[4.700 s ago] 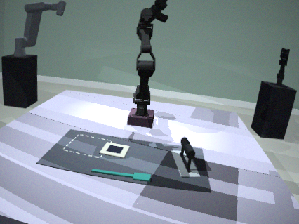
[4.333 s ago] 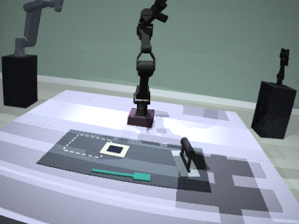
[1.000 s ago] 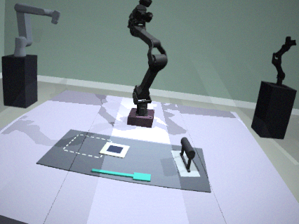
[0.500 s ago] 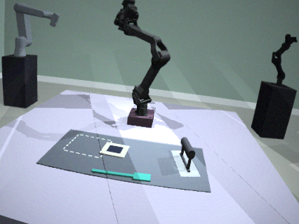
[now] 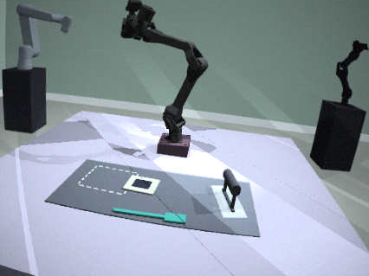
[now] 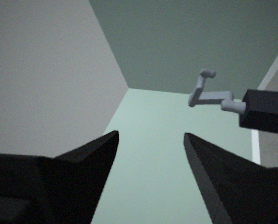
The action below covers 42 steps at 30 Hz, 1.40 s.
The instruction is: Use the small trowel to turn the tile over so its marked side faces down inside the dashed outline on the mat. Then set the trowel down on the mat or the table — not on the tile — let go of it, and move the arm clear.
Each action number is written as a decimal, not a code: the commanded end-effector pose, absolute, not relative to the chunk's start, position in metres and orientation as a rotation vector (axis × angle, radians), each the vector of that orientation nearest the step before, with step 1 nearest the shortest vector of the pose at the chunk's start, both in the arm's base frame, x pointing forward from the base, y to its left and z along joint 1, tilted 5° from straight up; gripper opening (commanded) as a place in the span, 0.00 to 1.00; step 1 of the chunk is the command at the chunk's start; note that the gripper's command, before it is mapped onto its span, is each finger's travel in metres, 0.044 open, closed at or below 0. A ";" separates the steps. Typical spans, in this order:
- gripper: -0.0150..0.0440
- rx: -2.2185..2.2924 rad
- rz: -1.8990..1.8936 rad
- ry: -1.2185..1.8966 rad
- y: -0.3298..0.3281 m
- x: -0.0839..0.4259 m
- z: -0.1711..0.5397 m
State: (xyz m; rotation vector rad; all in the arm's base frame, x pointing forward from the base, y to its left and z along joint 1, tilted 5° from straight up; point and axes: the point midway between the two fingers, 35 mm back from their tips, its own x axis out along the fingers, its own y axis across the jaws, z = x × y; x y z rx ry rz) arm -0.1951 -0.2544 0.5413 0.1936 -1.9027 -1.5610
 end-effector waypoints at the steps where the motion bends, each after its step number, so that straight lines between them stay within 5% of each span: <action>1: 0.71 0.291 -1.574 -1.817 -0.280 -0.178 0.536; 42: 0.71 0.925 -1.433 -0.840 -0.403 0.111 0.427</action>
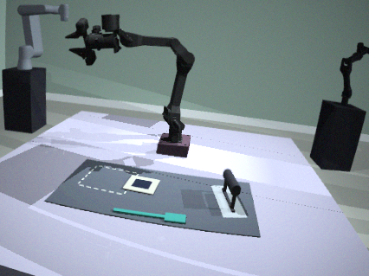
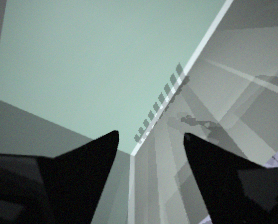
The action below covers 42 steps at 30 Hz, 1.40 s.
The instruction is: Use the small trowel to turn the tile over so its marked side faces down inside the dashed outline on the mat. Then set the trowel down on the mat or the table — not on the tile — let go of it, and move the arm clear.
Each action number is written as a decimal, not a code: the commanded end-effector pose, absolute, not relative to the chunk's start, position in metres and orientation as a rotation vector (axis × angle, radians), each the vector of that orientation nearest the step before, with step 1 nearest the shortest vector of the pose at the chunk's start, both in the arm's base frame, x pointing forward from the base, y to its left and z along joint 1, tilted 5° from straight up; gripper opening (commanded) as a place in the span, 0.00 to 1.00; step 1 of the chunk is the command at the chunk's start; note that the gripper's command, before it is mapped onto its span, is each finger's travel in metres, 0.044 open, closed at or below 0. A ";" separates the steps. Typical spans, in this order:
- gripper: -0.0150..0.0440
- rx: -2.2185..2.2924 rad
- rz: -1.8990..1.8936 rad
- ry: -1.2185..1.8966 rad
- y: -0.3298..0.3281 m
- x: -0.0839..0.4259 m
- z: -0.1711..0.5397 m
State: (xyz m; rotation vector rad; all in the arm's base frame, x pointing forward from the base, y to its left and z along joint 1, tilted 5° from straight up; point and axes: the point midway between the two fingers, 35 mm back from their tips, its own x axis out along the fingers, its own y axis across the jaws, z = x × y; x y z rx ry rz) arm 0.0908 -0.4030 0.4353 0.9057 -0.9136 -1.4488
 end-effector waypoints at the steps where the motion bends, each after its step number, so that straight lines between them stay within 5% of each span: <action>1: 0.71 0.930 -1.428 -0.813 -0.403 0.118 0.424; 20: 0.71 0.941 -1.232 -0.232 -0.357 0.280 0.360; 42: 0.71 0.766 -0.878 0.431 -0.211 0.424 0.277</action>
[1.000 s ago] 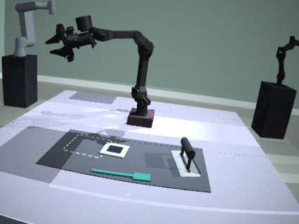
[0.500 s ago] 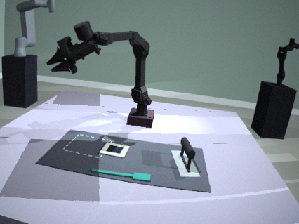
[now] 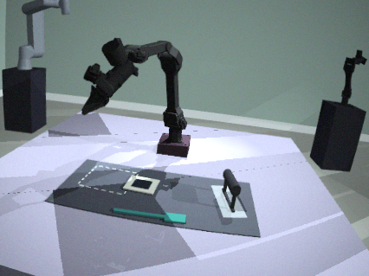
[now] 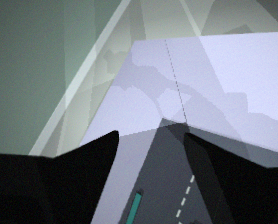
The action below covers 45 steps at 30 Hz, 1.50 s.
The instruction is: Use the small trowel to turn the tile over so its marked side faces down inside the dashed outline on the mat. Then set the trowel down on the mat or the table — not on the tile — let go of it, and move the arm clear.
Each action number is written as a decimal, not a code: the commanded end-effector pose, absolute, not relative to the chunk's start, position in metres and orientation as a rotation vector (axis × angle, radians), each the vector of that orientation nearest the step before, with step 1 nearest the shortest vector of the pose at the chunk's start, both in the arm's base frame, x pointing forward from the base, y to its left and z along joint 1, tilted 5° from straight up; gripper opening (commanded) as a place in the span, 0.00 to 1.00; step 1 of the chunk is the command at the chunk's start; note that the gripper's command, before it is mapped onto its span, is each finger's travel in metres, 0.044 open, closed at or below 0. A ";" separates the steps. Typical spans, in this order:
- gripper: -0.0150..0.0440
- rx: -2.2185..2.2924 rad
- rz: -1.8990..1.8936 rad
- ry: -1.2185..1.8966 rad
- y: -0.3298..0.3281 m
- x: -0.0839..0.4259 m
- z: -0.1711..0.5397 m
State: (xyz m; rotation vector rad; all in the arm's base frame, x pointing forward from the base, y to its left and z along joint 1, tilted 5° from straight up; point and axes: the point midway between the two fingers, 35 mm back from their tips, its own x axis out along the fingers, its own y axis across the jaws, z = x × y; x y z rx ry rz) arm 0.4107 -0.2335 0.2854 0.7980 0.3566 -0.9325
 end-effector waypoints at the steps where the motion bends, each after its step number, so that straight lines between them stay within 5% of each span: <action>1: 0.71 0.753 -0.858 0.460 -0.203 0.429 0.273; 22: 0.71 0.435 -0.444 0.977 -0.011 0.471 0.194; 45: 0.71 -0.026 -0.016 1.399 0.172 0.415 0.130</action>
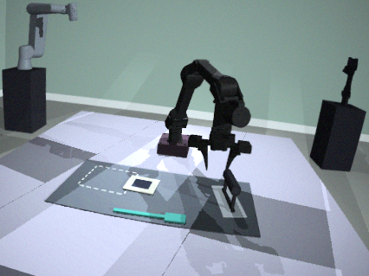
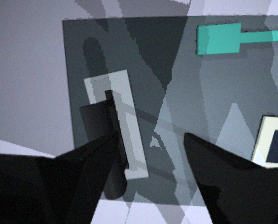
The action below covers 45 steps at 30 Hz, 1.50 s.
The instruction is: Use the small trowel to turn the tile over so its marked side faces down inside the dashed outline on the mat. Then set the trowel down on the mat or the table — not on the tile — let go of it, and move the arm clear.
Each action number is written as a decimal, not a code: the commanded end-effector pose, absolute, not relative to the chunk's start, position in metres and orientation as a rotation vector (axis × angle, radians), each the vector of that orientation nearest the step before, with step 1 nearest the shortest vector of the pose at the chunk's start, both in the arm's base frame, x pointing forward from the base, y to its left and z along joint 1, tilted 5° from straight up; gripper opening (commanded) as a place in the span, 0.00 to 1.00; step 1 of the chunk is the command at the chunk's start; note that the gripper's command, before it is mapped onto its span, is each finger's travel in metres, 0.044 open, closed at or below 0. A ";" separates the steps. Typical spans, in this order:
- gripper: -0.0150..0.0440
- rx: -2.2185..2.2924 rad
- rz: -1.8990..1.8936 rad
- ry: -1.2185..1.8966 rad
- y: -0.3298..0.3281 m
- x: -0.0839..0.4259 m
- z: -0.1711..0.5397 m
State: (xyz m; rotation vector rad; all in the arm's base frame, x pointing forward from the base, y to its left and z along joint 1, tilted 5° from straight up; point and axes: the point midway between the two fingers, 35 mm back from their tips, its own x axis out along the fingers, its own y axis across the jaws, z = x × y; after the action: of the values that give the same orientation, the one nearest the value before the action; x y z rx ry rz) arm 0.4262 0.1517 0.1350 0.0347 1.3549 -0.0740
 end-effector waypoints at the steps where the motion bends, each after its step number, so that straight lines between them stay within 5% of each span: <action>1: 0.71 -0.051 0.004 1.416 0.179 0.410 0.128; 38: 0.71 -0.136 0.071 1.473 0.202 0.399 0.076; 45: 0.63 -0.136 0.071 1.473 0.202 0.399 0.076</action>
State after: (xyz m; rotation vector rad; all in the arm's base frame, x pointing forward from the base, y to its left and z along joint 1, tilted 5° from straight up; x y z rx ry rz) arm 0.3986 0.2009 0.0758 -0.1362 1.4737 0.0644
